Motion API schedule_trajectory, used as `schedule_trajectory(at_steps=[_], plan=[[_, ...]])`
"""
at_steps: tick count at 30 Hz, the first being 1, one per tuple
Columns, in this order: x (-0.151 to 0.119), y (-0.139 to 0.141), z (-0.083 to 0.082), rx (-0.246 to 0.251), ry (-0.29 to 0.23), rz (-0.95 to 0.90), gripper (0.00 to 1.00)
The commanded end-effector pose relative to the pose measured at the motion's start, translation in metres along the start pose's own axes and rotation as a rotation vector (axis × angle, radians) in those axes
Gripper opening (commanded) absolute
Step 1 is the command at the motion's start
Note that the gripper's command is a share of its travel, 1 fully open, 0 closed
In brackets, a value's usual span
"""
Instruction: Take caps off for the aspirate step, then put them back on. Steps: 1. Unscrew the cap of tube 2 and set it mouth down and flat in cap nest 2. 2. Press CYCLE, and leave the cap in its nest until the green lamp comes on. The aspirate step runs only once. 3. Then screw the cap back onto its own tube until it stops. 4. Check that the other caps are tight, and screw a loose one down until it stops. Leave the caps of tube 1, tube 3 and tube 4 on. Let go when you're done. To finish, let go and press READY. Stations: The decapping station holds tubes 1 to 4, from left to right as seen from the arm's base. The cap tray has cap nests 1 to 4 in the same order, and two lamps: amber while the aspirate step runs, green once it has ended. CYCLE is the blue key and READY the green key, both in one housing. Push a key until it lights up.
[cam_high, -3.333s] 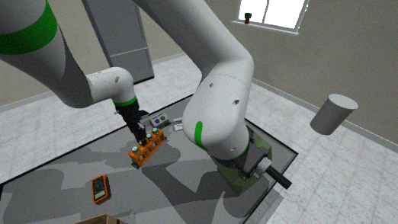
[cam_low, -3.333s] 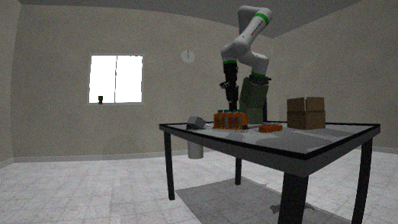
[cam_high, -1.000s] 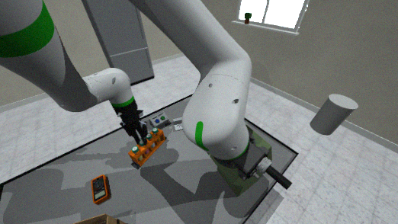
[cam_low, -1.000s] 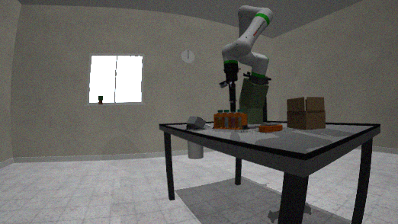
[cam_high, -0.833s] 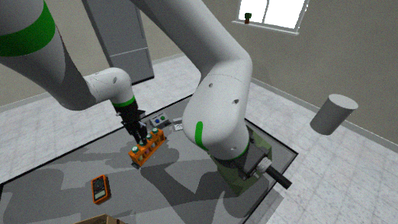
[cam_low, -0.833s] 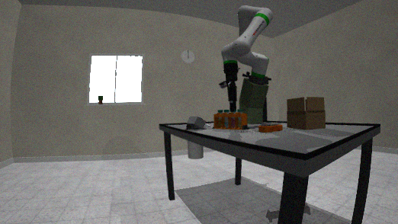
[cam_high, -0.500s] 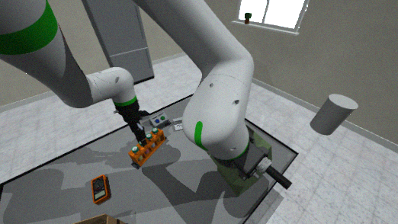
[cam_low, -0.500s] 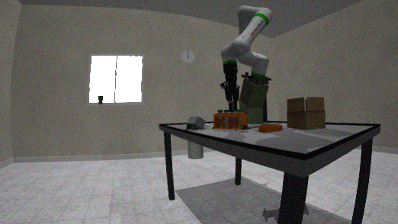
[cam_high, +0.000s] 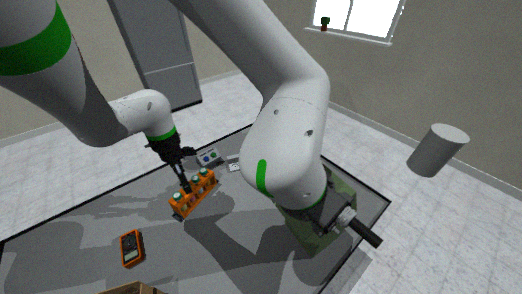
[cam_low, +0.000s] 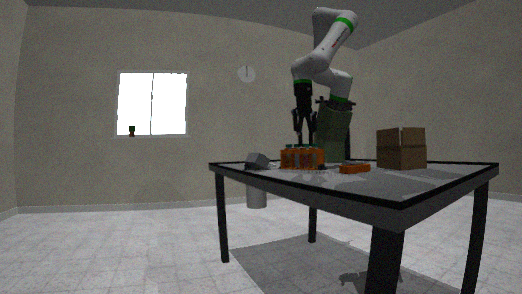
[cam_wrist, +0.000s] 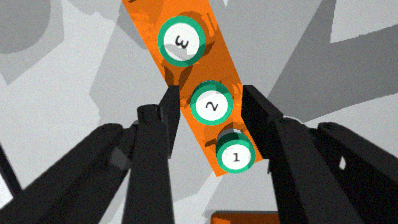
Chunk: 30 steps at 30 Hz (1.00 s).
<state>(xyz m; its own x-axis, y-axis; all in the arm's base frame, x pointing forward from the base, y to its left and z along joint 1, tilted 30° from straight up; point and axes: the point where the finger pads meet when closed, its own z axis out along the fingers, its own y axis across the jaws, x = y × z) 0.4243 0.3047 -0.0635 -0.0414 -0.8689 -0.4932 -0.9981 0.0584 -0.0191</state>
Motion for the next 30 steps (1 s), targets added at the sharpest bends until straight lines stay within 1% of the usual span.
schedule_trajectory(at_steps=[1, 7, 14, 16, 24, 26, 29, 30], plan=[[0.0, -0.001, -0.001, 0.001, 0.0, 0.0, 0.41], [0.0, -0.001, -0.001, 0.001, 0.0, 0.0, 0.41], [0.0, -0.001, -0.022, 0.001, 0.0, 0.0, 0.41], [0.0, -0.001, -0.022, 0.001, 0.0, 0.0, 0.41], [0.0, -0.001, -0.046, 0.001, 0.0, 0.0, 0.41], [0.0, -0.001, -0.047, 0.001, 0.0, 0.0, 0.41], [-0.023, 0.01, -0.047, 0.001, 0.001, -0.25, 0.41], [-0.03, 0.013, -0.047, 0.001, 0.001, -0.305, 0.41]])
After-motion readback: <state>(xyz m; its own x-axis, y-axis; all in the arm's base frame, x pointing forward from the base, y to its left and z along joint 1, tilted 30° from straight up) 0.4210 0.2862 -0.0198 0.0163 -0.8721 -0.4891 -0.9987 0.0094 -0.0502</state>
